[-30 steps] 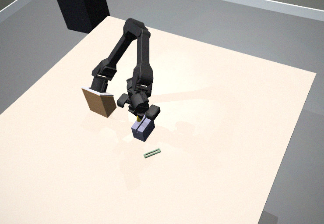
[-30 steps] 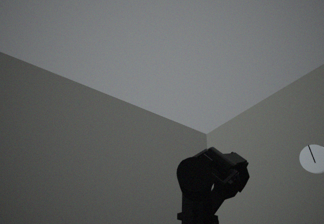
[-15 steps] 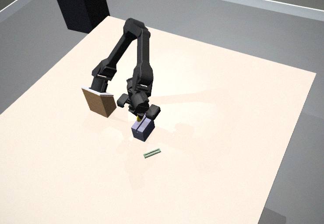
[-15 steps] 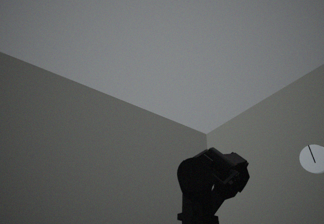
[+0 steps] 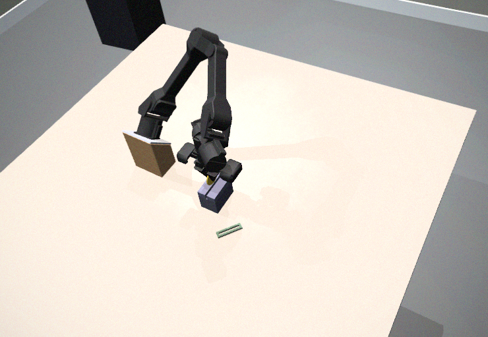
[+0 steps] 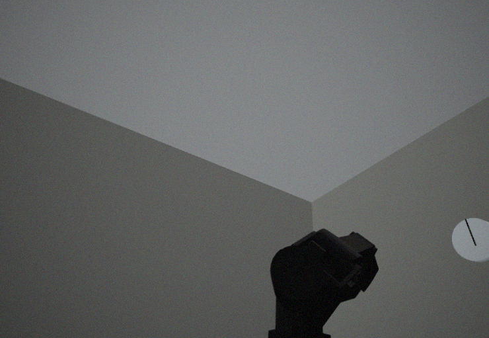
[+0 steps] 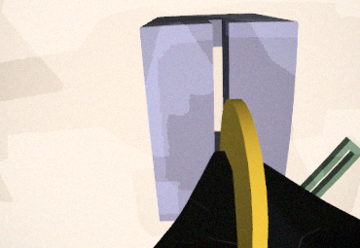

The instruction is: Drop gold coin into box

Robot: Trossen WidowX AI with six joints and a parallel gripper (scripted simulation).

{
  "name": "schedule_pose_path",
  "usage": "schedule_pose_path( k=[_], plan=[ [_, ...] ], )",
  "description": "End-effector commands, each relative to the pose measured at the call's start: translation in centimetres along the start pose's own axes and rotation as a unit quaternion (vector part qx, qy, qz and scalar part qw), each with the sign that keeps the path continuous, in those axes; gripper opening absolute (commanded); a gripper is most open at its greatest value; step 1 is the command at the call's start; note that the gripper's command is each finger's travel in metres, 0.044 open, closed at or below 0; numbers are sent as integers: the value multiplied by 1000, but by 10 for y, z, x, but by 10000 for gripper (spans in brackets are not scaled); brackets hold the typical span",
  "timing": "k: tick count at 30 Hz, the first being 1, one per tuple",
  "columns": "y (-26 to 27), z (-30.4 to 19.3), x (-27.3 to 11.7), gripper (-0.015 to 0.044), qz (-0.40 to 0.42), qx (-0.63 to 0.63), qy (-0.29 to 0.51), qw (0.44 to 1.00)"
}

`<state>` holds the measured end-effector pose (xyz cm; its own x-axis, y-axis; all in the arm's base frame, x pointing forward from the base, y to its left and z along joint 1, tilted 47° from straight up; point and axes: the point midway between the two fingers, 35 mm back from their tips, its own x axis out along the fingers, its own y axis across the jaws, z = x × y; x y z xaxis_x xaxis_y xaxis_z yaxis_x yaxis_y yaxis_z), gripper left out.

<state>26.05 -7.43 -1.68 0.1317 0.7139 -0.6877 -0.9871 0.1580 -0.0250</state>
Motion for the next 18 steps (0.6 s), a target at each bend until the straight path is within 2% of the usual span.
schedule_pose_path(
  k=[1, 12, 18],
  plan=[
    [0, 0, 3, 0, -2, 3, -2, 1000],
    [0, 0, 9, 0, -2, 3, -3, 1000],
    [0, 0, 7, 157, 0, 0, 0, 1000]
  ],
)
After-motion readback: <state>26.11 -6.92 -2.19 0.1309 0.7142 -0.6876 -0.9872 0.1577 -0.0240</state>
